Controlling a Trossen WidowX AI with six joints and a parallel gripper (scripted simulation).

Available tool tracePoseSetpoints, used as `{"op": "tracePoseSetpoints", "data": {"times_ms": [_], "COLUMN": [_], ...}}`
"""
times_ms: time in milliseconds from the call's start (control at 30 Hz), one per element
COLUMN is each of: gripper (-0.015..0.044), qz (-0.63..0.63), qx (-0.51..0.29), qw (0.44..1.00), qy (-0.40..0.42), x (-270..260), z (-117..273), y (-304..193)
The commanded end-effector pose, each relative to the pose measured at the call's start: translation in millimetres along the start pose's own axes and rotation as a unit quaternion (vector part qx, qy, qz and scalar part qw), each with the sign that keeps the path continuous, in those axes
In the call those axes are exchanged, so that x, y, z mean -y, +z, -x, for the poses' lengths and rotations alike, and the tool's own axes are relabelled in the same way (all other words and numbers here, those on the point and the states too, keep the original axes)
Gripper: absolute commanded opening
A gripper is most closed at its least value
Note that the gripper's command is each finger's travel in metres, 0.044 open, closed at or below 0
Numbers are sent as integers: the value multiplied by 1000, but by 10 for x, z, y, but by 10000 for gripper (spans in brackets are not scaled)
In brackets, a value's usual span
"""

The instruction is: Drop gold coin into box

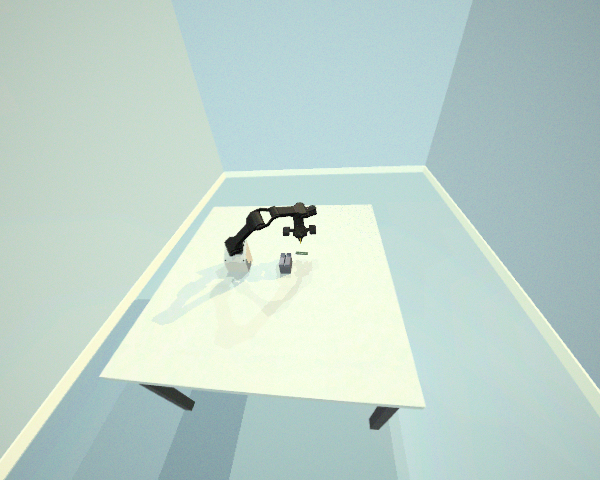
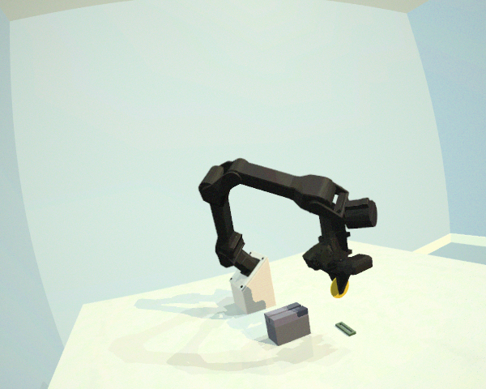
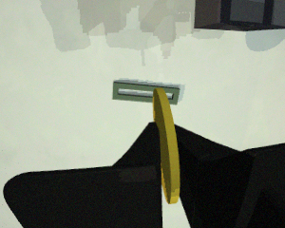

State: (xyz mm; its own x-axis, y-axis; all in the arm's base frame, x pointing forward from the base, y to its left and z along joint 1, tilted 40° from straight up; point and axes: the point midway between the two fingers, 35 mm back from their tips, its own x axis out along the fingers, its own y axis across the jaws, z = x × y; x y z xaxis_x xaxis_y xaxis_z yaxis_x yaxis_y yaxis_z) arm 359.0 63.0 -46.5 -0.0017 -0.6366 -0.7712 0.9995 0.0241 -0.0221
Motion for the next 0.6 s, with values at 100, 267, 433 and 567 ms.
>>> {"op": "tracePoseSetpoints", "data": {"times_ms": [100,267,433,567], "gripper": [0,0,0,0], "qz": [-37,-37,-37,-37], "qx": [-1,-1,-1,-1], "qw": [999,999,999,999], "qy": [-1,-1,-1,-1], "x": [4,34,99,155], "z": [1,9,22,30], "y": [2,60,176,265]}}
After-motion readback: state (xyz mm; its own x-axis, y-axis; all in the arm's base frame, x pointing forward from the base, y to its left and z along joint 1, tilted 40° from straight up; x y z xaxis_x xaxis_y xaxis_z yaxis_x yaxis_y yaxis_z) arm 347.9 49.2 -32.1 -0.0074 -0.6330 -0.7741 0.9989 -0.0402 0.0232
